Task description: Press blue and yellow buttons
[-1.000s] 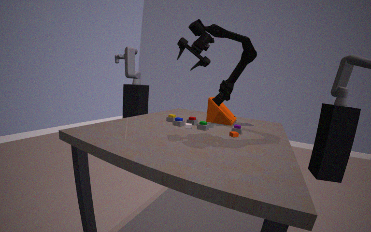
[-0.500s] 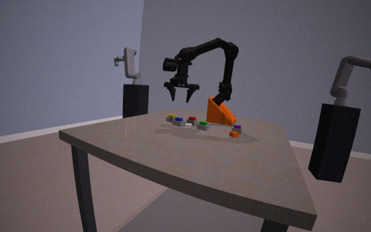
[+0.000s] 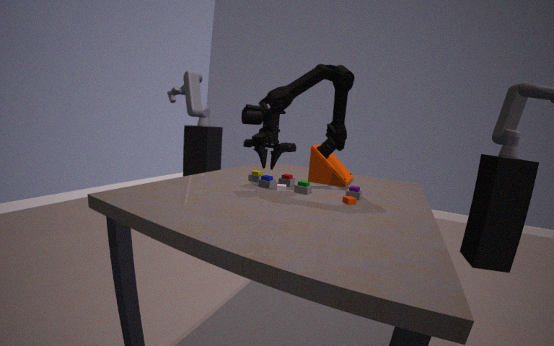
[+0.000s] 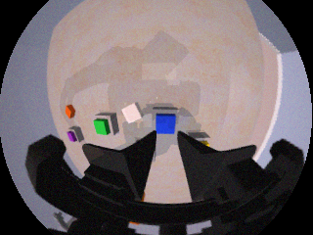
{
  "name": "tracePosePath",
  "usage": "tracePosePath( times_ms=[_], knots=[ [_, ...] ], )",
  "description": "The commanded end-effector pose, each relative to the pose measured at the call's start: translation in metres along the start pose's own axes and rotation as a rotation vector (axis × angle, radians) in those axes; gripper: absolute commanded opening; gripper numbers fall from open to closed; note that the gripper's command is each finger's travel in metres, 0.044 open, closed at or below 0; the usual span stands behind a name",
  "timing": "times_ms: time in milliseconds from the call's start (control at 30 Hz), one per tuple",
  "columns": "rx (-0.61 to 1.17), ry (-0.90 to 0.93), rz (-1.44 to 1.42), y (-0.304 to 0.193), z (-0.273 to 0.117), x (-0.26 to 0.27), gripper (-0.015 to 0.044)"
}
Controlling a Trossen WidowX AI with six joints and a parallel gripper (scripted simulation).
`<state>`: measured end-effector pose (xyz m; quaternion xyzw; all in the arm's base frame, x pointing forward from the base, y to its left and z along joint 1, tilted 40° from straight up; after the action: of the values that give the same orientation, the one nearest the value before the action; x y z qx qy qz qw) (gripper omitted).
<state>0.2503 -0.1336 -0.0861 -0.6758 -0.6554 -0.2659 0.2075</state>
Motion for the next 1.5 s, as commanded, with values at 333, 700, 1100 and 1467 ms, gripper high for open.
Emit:
tracePosePath(
  times_ms=[333, 700, 1100, 1467],
  knots=[
    [-0.006, 0.002, 0.006, 0.000, 0.002, 0.000, 0.0020],
    [-0.006, 0.003, 0.006, 0.000, 0.017, 0.000, 0.0020],
    [-0.007, 0.004, 0.006, 0.000, 0.035, 0.001, 0.0020],
    [-0.007, 0.004, 0.006, 0.000, 0.035, 0.001, 0.0020]
  ],
)
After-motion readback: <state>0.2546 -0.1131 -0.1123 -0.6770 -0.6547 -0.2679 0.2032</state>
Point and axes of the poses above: the point midway between the two fingers, 35 mm back from their tips, its own z axis out along the fingers, its own x axis across the jaws, y = z × x, the point moved 2 cm from there along -z, back along the fingers, and after that the axes turned 7 degrees about -z, right-handed, at the moved point
